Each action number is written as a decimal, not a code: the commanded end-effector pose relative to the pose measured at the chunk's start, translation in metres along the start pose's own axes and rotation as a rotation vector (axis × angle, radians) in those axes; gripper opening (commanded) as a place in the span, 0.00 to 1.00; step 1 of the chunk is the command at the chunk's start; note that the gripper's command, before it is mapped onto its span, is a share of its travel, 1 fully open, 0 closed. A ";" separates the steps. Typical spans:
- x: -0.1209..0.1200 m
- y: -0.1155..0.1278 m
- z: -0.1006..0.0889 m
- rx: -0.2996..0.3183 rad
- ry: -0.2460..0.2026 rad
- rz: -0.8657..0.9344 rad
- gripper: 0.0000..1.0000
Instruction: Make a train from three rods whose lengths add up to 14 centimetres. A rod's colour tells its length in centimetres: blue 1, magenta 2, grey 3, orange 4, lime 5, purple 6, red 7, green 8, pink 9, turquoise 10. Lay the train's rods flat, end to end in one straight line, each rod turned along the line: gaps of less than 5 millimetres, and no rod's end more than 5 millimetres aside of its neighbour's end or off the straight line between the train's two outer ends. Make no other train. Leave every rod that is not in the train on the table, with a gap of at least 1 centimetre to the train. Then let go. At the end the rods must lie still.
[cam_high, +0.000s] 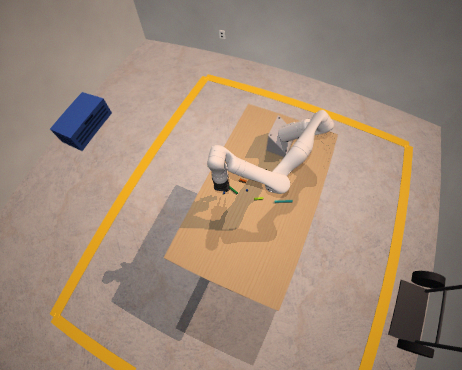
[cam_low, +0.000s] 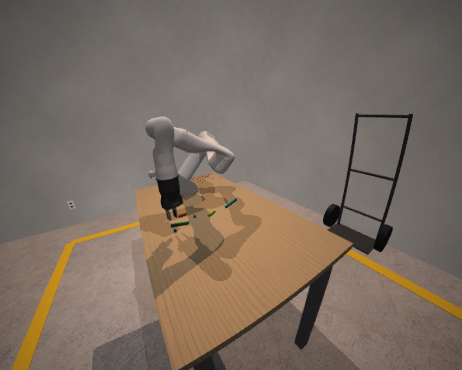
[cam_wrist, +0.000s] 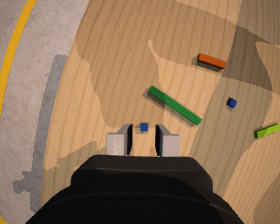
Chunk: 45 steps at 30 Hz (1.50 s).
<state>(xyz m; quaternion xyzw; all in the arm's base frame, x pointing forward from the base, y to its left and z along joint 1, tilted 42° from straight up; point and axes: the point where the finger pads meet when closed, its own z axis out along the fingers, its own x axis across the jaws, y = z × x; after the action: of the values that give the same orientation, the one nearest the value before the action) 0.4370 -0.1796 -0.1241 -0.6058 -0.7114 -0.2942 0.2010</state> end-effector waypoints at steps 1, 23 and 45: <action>0.000 -0.001 0.002 -0.003 -0.002 -0.007 0.54; 0.000 -0.001 0.027 -0.003 -0.002 -0.007 0.54; 0.000 -0.001 0.048 -0.003 -0.002 -0.007 0.54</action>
<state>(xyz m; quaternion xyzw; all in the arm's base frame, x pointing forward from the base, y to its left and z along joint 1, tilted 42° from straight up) 0.4396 -0.1486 -0.1598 -0.6040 -0.7130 -0.2956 0.1984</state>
